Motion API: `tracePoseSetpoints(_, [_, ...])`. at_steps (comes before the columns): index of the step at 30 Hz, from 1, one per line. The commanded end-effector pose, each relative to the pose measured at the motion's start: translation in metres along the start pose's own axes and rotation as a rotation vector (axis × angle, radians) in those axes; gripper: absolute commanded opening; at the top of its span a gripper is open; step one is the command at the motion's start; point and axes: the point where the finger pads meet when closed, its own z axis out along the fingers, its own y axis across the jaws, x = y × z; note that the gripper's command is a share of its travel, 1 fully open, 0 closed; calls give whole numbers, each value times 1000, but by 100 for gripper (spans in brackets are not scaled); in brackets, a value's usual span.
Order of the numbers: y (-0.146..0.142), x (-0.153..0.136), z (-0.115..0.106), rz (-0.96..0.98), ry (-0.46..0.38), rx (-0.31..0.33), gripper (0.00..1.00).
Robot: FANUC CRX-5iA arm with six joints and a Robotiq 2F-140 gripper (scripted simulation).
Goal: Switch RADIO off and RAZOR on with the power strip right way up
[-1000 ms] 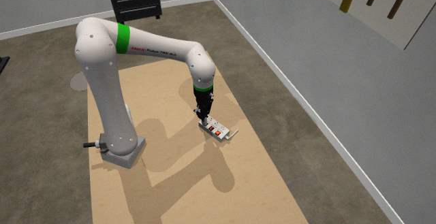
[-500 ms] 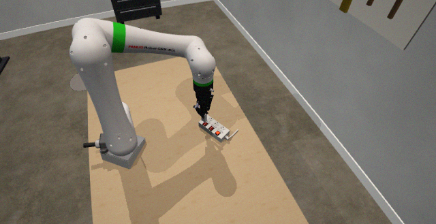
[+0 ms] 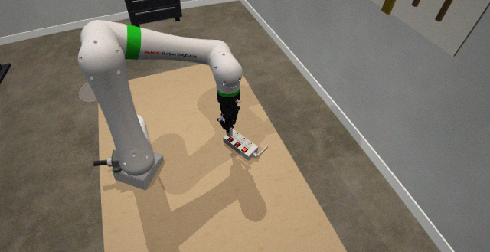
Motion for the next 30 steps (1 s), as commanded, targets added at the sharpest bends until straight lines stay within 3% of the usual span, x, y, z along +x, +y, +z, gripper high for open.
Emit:
tracePoseSetpoints(1, [0,0,0,0,0,0,0])
tracePoseSetpoints(7, [2,-3,-1,0,0,0,0])
tracePoseSetpoints(13, [15,-46,-14,0,0,0,0])
tracePoseSetpoints(30, [15,-46,-14,0,0,0,0])
